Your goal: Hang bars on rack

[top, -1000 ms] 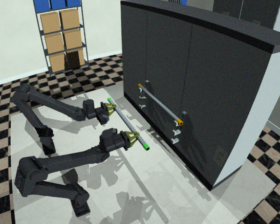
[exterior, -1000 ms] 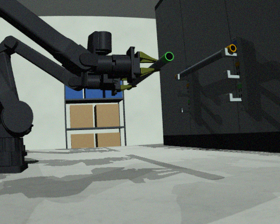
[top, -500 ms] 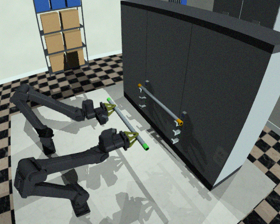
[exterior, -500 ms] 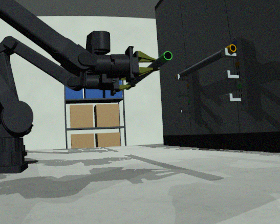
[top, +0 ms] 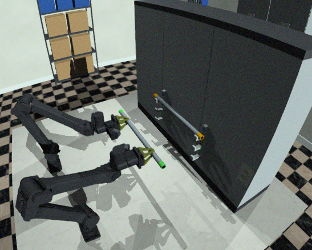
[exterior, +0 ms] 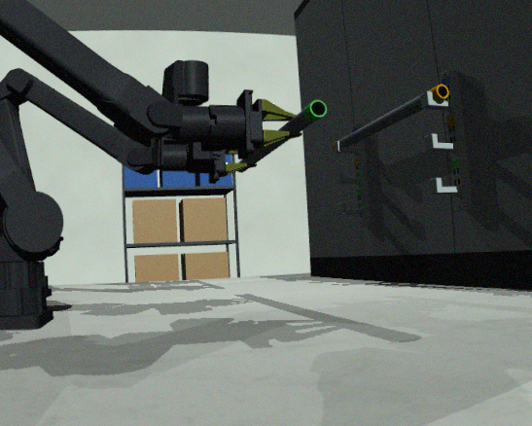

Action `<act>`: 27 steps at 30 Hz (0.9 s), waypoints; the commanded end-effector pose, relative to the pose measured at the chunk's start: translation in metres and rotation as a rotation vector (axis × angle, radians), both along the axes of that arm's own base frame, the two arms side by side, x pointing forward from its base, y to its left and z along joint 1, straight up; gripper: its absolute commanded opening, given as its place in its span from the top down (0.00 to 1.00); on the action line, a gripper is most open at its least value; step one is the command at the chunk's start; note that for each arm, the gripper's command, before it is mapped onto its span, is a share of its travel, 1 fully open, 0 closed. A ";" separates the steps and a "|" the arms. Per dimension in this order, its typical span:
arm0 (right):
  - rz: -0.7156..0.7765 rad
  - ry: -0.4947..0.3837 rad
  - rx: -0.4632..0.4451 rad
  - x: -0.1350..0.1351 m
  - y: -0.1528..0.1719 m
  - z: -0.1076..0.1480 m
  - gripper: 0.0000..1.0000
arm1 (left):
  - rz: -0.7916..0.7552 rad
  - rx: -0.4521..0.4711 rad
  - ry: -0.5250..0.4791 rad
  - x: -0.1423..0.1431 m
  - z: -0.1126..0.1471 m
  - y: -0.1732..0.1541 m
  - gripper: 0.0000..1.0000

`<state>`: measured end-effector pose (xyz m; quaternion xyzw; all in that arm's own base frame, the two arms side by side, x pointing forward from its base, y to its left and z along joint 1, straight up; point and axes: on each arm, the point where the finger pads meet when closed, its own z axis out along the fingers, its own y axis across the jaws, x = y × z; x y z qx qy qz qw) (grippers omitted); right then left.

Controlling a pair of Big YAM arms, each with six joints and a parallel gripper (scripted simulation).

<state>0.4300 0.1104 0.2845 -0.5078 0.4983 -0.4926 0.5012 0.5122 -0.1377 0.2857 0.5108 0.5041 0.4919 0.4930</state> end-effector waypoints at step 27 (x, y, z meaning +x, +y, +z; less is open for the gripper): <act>-0.014 -0.064 0.025 -0.006 -0.004 0.023 1.00 | 0.015 -0.028 -0.065 -0.003 0.021 0.003 1.00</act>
